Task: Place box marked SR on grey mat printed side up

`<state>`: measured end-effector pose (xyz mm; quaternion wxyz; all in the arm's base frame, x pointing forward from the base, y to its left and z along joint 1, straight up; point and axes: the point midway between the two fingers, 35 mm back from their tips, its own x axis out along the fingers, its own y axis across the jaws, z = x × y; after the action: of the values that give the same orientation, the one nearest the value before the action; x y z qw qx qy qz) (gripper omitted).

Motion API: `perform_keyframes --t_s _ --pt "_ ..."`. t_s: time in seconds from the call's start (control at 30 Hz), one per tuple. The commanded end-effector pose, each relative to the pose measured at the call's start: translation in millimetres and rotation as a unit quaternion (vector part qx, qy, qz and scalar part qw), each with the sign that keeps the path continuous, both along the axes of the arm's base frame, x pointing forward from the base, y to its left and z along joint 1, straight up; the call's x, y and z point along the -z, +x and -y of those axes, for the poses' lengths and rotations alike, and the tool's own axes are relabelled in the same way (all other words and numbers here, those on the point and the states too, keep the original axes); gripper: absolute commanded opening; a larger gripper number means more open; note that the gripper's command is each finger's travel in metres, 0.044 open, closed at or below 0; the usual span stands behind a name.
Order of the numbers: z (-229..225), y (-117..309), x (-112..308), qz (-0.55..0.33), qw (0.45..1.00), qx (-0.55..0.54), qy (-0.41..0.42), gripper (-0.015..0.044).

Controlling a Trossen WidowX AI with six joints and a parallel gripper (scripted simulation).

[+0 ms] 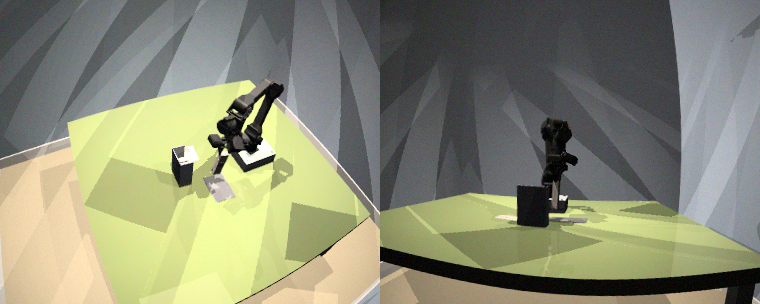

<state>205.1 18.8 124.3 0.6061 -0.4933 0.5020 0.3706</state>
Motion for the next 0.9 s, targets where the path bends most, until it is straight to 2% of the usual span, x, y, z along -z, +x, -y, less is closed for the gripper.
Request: perform_keyframes --t_s 0.0,0.87 --pt "1 1 1 -0.001 1.0 0.0 0.0 0.0153" --pt "28 26 -4 -0.002 1.0 0.007 0.001 0.0153"
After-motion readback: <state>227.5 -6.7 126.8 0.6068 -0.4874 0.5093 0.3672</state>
